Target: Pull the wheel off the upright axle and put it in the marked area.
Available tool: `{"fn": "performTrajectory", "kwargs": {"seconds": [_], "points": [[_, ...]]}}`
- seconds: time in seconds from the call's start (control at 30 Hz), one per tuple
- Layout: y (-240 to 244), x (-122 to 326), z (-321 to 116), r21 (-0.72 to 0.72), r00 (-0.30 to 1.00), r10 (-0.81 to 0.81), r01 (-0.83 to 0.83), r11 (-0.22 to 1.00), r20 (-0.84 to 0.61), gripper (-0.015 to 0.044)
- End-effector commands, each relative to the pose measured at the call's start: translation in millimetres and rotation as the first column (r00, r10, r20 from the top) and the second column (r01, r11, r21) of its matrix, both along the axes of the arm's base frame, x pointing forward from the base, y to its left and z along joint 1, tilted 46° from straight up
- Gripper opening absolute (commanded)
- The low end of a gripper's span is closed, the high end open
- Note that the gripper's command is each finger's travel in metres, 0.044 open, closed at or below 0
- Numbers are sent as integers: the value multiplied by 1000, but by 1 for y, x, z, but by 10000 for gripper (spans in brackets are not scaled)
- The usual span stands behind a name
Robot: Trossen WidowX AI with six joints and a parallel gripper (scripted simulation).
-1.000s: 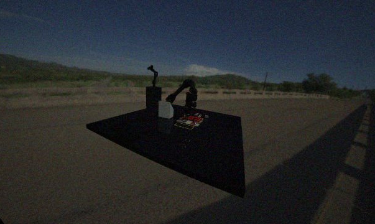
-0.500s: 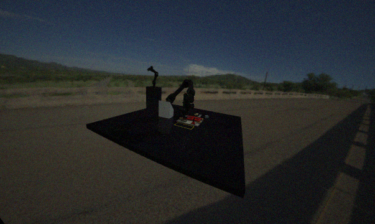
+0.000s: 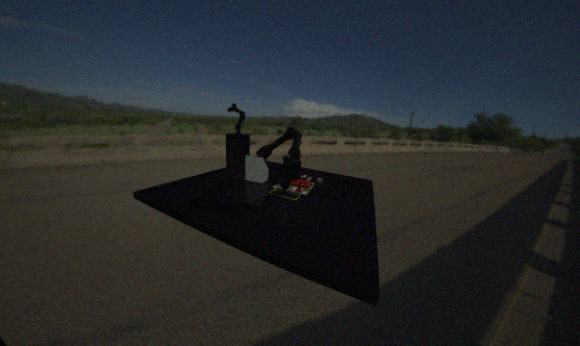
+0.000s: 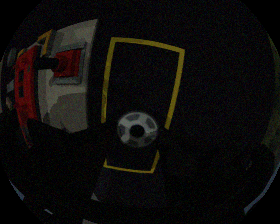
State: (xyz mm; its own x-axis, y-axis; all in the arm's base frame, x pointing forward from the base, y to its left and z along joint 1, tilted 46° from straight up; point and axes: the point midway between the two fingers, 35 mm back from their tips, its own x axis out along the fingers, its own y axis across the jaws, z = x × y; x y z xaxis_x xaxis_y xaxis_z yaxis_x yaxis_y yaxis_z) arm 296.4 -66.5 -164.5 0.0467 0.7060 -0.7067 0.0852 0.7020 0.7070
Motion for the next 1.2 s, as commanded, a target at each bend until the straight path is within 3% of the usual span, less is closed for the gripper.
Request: {"fn": "performTrajectory", "kwargs": {"seconds": [0.0, 0.1, 0.47, 0.83, 1.0, 1.17], "points": [[16, -4, -12, 10, 1000, -2, 2, 1000, -8, 0], [16, -4, -12, 10, 1000, -2, 2, 1000, -8, 0], [11, -4, -8, 7, 1000, 4, -4, 1000, -10, 289], [-32, -6, 33, 7, 1000, -2, 2, 1000, -8, 300], [-33, -32, 51, 3, 1000, -9, 9, 1000, -8, 431], [-33, -74, 83, 5, 1000, -4, 4, 1000, -12, 440]]}}
